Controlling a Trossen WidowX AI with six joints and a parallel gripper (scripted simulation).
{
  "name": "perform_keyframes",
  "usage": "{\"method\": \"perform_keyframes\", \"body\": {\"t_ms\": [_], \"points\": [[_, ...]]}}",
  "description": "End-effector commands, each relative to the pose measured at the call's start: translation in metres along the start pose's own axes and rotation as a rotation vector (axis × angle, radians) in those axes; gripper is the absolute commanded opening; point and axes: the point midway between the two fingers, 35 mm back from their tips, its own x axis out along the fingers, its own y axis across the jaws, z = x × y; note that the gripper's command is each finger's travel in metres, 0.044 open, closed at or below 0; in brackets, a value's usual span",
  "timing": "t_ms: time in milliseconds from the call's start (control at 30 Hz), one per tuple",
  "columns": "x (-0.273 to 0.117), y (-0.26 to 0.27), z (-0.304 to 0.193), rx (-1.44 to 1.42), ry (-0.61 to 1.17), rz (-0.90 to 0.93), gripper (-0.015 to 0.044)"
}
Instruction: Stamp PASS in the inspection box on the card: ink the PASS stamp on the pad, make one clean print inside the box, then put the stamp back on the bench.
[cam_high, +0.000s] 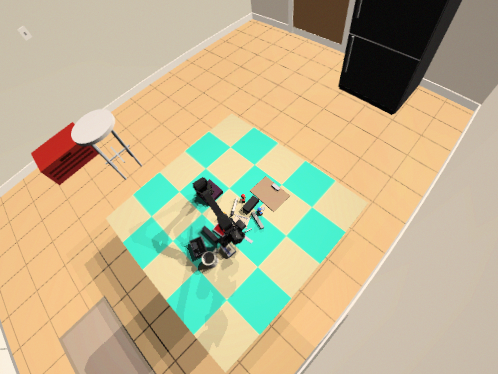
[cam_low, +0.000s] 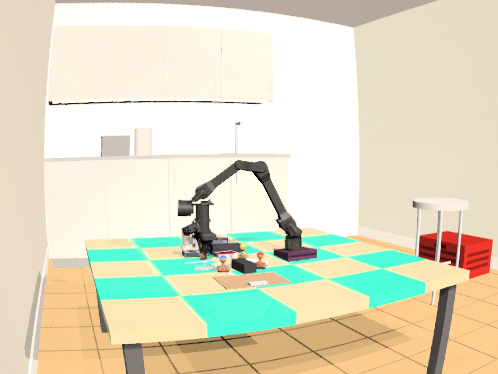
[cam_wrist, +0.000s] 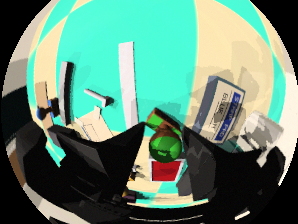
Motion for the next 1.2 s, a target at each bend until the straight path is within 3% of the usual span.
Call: {"method": "perform_keyframes", "body": {"t_ms": [0,1167], "points": [[-0.002,0.0,0.0,0.0,-0.001,0.0,0.0],[-0.019,0.0,0.002,0.0,-0.001,0.001,0.0]]}}
